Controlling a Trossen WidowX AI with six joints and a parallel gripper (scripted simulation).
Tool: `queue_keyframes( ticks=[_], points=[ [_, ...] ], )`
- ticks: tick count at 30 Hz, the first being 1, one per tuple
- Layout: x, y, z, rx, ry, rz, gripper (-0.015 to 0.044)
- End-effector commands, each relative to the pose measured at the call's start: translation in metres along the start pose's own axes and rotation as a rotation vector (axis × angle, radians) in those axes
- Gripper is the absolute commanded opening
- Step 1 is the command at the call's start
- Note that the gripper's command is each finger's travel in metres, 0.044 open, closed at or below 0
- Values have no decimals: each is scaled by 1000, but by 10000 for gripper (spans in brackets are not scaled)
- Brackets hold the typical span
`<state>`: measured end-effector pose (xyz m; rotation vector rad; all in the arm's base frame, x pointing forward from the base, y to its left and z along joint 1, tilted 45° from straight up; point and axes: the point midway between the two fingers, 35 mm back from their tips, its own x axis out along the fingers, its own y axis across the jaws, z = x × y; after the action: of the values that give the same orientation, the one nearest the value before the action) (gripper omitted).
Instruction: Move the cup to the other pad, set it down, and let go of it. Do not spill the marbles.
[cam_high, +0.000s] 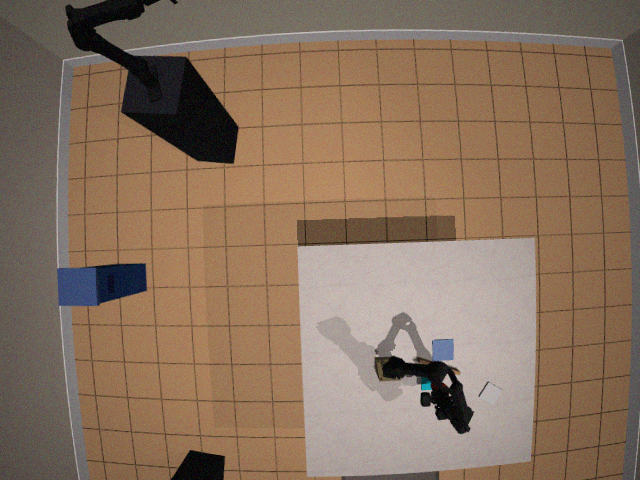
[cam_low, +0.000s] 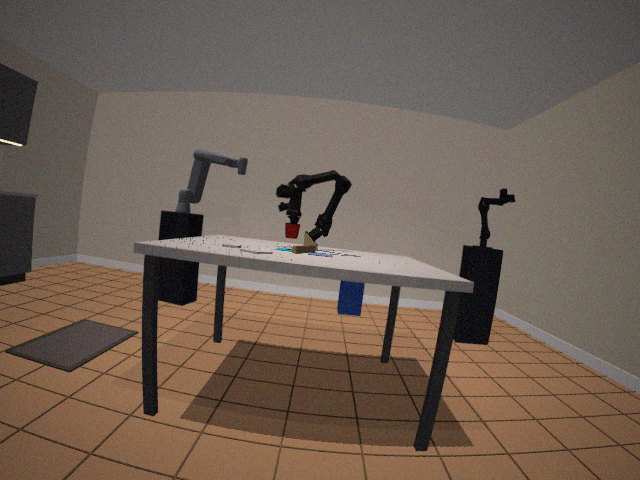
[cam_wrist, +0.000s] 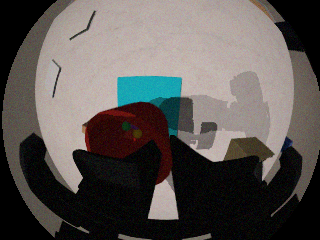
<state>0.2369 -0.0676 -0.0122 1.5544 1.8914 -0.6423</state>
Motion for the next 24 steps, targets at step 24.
queue_keyframes(
  ticks=[24],
  points=[
    [31, 2, 6, -9, -7, 3, 0]
  ],
)
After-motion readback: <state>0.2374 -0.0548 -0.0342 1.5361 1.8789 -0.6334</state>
